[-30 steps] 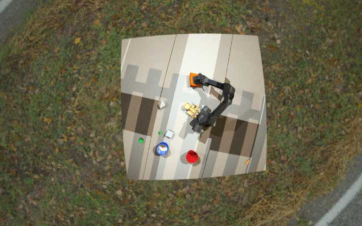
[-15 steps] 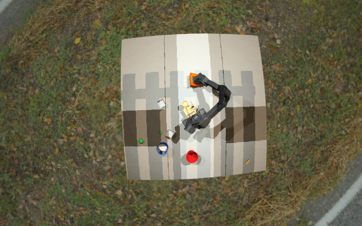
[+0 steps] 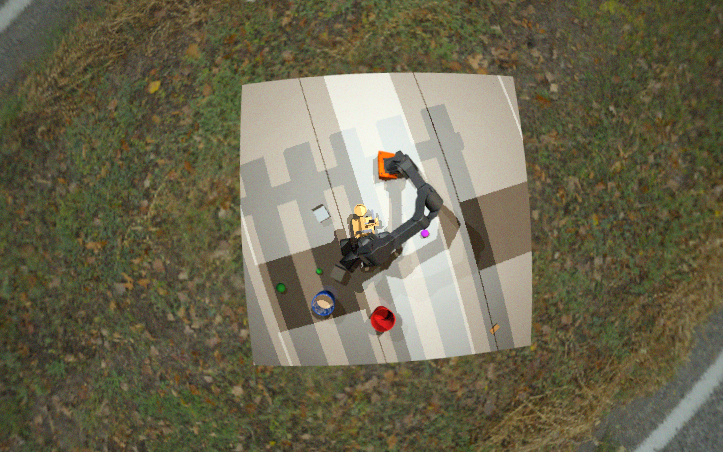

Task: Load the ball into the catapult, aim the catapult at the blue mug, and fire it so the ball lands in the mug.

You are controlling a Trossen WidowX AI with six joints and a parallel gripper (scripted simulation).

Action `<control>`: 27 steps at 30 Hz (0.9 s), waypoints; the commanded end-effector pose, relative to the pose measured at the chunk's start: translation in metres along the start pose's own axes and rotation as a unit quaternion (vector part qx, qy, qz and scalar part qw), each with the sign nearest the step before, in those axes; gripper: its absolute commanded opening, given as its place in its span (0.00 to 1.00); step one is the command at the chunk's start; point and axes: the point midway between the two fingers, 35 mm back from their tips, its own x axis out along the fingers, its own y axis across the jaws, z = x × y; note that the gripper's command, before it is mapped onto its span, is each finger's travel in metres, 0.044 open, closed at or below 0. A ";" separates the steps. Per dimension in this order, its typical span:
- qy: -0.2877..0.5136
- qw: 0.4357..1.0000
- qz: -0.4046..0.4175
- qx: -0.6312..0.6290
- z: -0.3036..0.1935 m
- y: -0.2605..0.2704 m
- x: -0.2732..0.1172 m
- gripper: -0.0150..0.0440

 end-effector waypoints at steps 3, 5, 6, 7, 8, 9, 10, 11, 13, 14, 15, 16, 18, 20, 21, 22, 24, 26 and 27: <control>-0.003 1.000 -0.008 0.007 0.002 -0.006 -0.003 0.25; -0.003 1.000 -0.008 0.007 0.003 -0.006 0.000 0.25; -0.003 1.000 -0.008 0.007 0.003 -0.006 0.002 0.25; -0.003 1.000 -0.008 0.007 0.003 -0.006 0.003 0.25; -0.003 1.000 -0.008 0.007 0.003 -0.006 0.005 0.25; -0.003 1.000 -0.008 0.007 0.003 -0.006 0.007 0.25; -0.003 1.000 -0.008 0.007 0.003 -0.006 0.008 0.25; -0.003 1.000 -0.008 0.007 0.003 -0.007 0.010 0.25; -0.003 1.000 -0.008 0.007 0.004 -0.007 0.013 0.25; -0.003 1.000 -0.008 0.007 0.004 -0.007 0.015 0.25; -0.003 1.000 -0.008 0.007 0.004 -0.007 0.017 0.25; -0.003 1.000 -0.008 0.007 0.004 -0.007 0.018 0.25; -0.003 1.000 -0.007 0.007 0.004 -0.007 0.022 0.25; -0.003 1.000 -0.007 0.007 0.004 -0.007 0.025 0.25; -0.003 1.000 -0.007 0.007 0.004 -0.007 0.026 0.25; -0.003 1.000 -0.007 0.007 0.004 -0.007 0.028 0.25; -0.004 1.000 -0.007 0.007 0.004 -0.007 0.031 0.25; -0.004 1.000 -0.007 0.007 0.004 -0.007 0.035 0.25; -0.004 1.000 -0.007 0.007 0.004 -0.007 0.036 0.25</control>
